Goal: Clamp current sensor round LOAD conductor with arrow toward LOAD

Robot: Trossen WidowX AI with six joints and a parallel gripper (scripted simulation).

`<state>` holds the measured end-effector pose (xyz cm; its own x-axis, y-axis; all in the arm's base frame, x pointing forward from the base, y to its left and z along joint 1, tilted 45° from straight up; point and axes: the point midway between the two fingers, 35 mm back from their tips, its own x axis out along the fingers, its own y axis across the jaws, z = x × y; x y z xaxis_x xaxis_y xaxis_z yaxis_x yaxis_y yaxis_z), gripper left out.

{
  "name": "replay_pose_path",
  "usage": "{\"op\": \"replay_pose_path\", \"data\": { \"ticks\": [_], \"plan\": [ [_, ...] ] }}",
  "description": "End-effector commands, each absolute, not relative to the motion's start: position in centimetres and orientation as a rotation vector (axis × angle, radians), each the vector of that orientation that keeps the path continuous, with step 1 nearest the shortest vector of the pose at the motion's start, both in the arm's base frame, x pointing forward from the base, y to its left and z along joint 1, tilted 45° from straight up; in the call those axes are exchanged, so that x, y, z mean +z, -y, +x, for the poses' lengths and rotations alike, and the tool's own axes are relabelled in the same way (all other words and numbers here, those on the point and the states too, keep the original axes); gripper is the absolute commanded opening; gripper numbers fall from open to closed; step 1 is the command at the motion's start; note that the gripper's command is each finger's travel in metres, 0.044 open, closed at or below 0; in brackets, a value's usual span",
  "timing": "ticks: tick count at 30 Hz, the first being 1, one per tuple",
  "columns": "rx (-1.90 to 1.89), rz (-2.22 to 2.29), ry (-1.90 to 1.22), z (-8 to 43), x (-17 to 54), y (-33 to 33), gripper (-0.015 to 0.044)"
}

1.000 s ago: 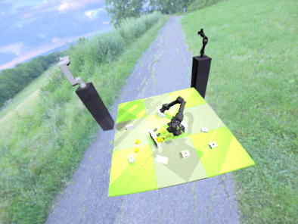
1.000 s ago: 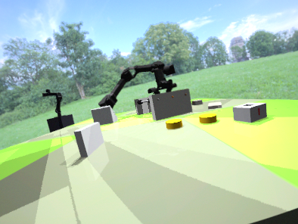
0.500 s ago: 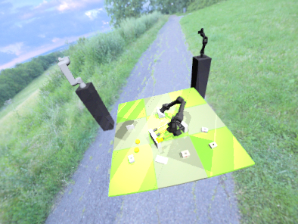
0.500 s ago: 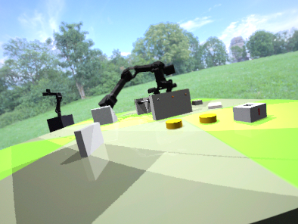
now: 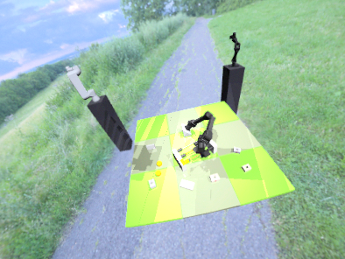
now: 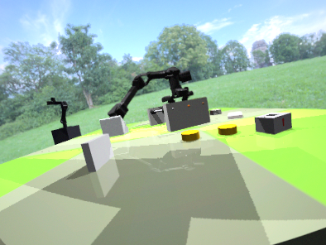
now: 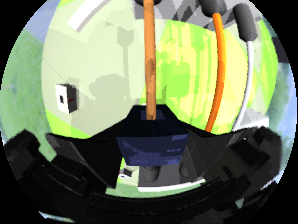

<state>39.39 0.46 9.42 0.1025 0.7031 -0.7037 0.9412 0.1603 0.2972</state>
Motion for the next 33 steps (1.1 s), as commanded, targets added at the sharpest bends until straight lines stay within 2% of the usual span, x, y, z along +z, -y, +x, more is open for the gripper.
{"op": "replay_pose_path", "data": {
  "ticks": [1,4,11,20,26,33],
  "plan": [
    [-0.385,1.599,-1.657,39.4,9.4,-0.5,0.026],
    [-0.385,1.599,-1.657,39.4,9.4,-0.5,0.026],
    [-0.385,1.599,-1.657,39.4,9.4,-0.5,0.044],
    [-0.381,1.602,-1.653,39.3,9.6,-0.3,0.044],
    [-0.254,1.711,-1.506,36.4,15.5,5.9,0.044],
    [-0.24,1.723,-1.485,36.0,16.2,6.5,0.044]
  ]
}}
